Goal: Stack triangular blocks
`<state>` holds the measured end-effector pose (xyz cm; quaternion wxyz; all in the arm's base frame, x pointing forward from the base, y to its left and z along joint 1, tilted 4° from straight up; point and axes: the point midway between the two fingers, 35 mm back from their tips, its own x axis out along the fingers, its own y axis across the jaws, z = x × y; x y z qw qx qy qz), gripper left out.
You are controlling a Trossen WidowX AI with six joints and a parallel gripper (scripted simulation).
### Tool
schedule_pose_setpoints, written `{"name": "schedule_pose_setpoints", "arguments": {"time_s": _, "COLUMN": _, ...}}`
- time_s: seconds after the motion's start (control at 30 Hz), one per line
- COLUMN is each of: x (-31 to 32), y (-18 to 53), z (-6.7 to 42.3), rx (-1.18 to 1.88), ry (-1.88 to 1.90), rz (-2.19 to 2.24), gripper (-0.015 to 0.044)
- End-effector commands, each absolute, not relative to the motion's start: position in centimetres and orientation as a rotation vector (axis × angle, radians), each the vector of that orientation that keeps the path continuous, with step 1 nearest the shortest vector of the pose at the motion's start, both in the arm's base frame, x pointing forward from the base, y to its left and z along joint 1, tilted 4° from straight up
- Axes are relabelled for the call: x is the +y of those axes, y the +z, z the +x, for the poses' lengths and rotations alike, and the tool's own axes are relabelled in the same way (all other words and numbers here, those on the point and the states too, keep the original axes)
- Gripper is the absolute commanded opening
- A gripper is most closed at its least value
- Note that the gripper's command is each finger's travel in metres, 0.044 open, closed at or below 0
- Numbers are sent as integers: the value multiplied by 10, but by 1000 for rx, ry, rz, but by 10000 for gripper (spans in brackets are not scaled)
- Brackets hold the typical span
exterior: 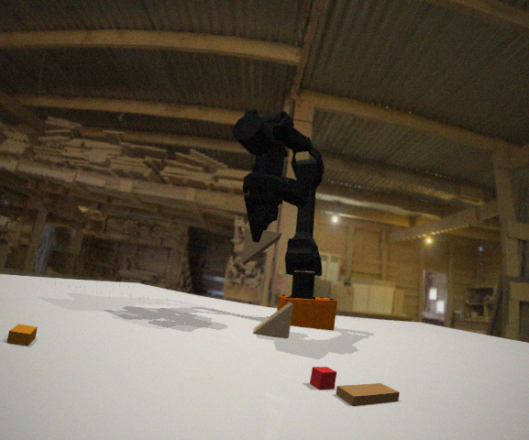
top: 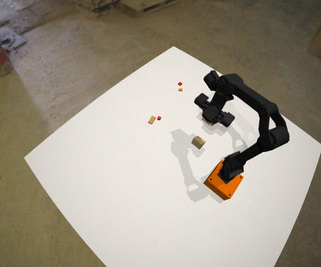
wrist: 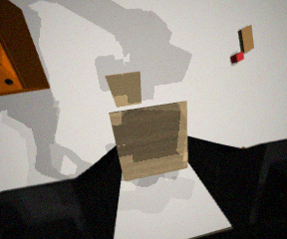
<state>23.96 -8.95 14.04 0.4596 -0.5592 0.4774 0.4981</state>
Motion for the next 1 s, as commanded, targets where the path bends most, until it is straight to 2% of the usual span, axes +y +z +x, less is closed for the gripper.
{"name": "schedule_pose_setpoints", "arguments": {"time_s": 0.0, "x": -100, "y": 145, "z": 229, "rx": 1166, "ry": 1228, "rz": -1387, "gripper": 0}}
{"name": "schedule_pose_setpoints", "arguments": {"time_s": 0.2, "x": -107, "y": 144, "z": 223, "rx": 1167, "ry": 1229, "rz": -1389, "gripper": 0}}
{"name": "schedule_pose_setpoints", "arguments": {"time_s": 0.97, "x": -77, "y": 65, "z": 223, "rx": 1165, "ry": 1231, "rz": -1387, "gripper": 0}}
